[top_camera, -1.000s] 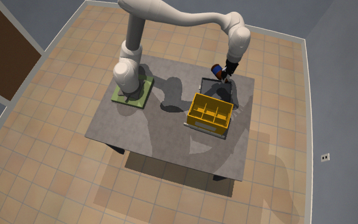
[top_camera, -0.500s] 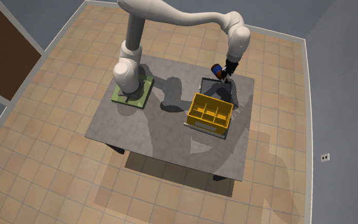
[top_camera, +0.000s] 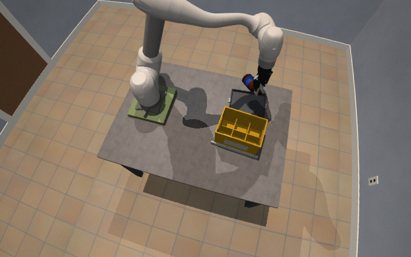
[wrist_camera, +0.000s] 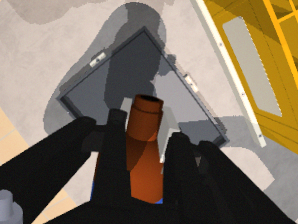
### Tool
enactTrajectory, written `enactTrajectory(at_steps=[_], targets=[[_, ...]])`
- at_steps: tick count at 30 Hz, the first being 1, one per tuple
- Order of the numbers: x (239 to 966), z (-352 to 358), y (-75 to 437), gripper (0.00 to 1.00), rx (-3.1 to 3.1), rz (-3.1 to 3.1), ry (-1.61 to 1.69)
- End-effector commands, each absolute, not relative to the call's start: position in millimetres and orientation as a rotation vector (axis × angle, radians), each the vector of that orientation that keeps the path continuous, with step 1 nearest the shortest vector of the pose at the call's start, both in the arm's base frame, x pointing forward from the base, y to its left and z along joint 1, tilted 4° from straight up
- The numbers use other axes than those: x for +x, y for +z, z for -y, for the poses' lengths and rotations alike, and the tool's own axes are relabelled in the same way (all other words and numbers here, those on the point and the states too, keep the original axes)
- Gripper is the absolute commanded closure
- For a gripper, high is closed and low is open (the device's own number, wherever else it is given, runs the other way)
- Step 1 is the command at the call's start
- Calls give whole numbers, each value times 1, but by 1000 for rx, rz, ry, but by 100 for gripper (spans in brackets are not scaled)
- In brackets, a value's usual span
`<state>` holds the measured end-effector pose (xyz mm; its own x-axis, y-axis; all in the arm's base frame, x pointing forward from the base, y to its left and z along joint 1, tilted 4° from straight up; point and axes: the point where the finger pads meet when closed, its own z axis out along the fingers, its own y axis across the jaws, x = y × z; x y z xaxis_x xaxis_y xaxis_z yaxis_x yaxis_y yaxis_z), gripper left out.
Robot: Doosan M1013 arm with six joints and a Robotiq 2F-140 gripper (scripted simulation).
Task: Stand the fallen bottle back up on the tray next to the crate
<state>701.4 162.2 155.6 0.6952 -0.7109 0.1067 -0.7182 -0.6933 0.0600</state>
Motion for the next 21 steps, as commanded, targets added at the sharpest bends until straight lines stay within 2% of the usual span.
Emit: enactTrajectory(at_steps=[1, 21], targets=[[701, -162, 157, 90, 2793, 1178, 154], [701, -164, 158, 90, 2770, 1161, 250]])
